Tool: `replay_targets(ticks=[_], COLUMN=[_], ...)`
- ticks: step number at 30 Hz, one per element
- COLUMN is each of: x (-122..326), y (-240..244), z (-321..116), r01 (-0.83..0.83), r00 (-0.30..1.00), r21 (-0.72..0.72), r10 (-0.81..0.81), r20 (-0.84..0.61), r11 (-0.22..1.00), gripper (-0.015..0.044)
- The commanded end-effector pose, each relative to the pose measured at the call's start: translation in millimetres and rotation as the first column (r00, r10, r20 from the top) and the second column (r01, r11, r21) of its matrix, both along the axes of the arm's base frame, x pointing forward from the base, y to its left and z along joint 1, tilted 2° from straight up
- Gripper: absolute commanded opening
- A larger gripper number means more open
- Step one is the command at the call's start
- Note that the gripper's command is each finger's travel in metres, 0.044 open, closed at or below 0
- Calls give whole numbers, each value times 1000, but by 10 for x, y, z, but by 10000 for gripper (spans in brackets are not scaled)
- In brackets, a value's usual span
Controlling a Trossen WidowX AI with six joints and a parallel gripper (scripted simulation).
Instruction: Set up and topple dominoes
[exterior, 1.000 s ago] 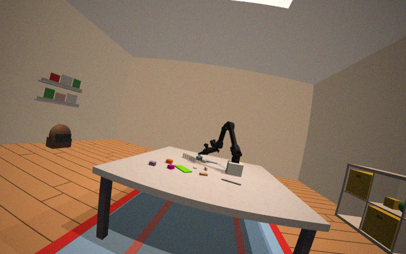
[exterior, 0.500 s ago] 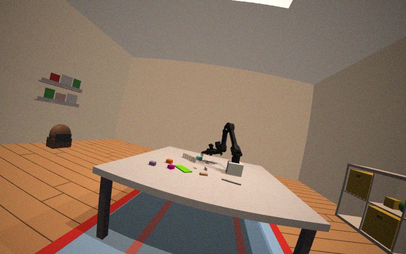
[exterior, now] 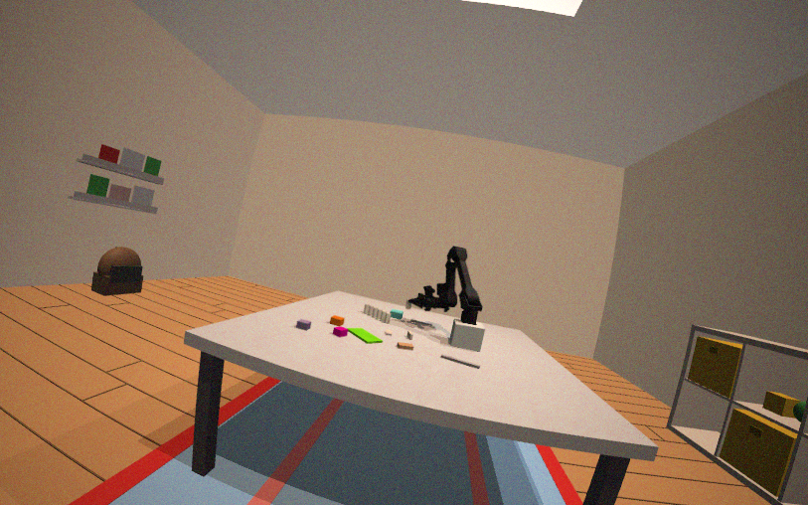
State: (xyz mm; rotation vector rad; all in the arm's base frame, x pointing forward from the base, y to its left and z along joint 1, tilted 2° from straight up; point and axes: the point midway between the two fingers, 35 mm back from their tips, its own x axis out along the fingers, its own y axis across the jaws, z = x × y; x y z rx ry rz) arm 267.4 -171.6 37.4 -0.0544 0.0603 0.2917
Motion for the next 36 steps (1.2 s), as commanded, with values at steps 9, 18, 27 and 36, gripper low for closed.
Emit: replay_targets(ticks=[9, 18, 27, 36], x=[-30, -11, 49, 91], y=[35, 26, 14, 32], z=[3, -69, -347, -644], r01=[-13, -16, -26, -38], r00=[1000, 1000, 1000, 999], r21=[2, -4, -28, -52], r10=[13, 16, 26, 38], r20=[8, 5, -4, -14], r11=[1000, 1000, 999, 998], gripper=[30, 30, 30, 30])
